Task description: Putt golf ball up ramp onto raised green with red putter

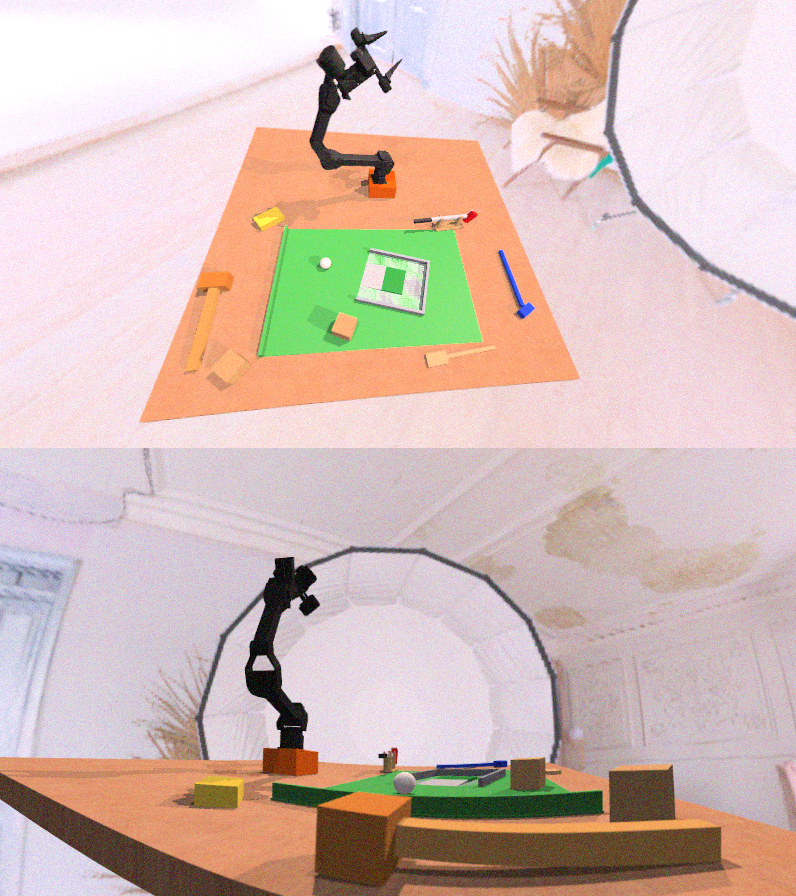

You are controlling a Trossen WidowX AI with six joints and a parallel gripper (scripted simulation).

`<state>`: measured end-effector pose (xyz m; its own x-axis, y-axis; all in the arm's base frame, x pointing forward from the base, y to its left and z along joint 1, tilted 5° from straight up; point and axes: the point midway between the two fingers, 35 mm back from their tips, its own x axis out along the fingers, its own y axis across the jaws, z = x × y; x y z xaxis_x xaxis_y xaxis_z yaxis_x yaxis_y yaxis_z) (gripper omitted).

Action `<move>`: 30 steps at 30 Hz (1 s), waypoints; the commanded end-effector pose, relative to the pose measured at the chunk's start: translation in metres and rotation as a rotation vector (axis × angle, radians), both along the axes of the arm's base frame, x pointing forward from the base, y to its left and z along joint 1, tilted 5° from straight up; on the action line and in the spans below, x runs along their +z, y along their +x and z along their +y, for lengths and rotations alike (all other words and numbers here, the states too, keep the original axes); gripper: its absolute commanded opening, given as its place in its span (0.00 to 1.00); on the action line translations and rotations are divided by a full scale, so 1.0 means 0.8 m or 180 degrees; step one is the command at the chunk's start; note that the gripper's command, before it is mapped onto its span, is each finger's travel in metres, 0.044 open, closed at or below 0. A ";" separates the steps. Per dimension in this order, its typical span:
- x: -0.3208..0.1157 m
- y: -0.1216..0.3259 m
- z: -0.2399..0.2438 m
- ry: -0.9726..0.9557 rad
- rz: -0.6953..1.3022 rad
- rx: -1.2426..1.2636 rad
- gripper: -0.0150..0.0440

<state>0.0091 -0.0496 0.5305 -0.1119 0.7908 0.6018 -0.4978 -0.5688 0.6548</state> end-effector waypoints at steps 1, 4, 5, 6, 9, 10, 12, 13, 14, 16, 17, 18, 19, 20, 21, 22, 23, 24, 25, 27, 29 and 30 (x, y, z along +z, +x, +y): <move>0.000 -0.001 0.004 -0.0021 -0.0026 -0.0029 0.98; -0.005 -0.012 0.053 -0.0329 -0.0386 -0.0415 1.00; -0.009 -0.015 0.074 -0.0467 -0.0538 -0.0569 1.00; -0.013 -0.016 0.095 -0.0608 -0.0689 -0.0716 1.00; -0.028 -0.013 0.145 -0.0967 -0.1052 -0.1043 1.00; -0.034 -0.010 0.162 -0.1102 -0.1181 -0.1151 1.00; -0.050 -0.001 0.199 -0.1396 -0.1464 -0.1362 1.00; -0.059 0.005 0.217 -0.1551 -0.1606 -0.1458 1.00; -0.068 0.013 0.234 -0.1709 -0.1746 -0.1544 1.00; -0.090 0.030 0.265 -0.2023 -0.2013 -0.1686 1.00; -0.101 0.040 0.279 -0.2179 -0.2140 -0.1742 1.00; -0.113 0.050 0.291 -0.2334 -0.2263 -0.1788 1.00; -0.125 0.061 0.303 -0.2490 -0.2382 -0.1825 1.00; -0.138 0.072 0.313 -0.2646 -0.2498 -0.1852 1.00; -0.151 0.083 0.323 -0.2801 -0.2609 -0.1866 1.00; -0.164 0.095 0.332 -0.2955 -0.2717 -0.1871 1.00; -0.178 0.107 0.339 -0.3109 -0.2821 -0.1867 1.00; -0.192 0.120 0.346 -0.3261 -0.2921 -0.1852 1.00; -0.207 0.132 0.351 -0.3412 -0.3017 -0.1828 1.00; -0.238 0.157 0.359 -0.3708 -0.3195 -0.1751 1.00; -0.269 0.182 0.362 -0.3991 -0.3354 -0.1634 1.00; -0.285 0.195 0.362 -0.4126 -0.3426 -0.1562 1.00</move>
<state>0.1297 0.2353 0.3490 0.3668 0.8276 -0.4249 -0.9276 0.3602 -0.0993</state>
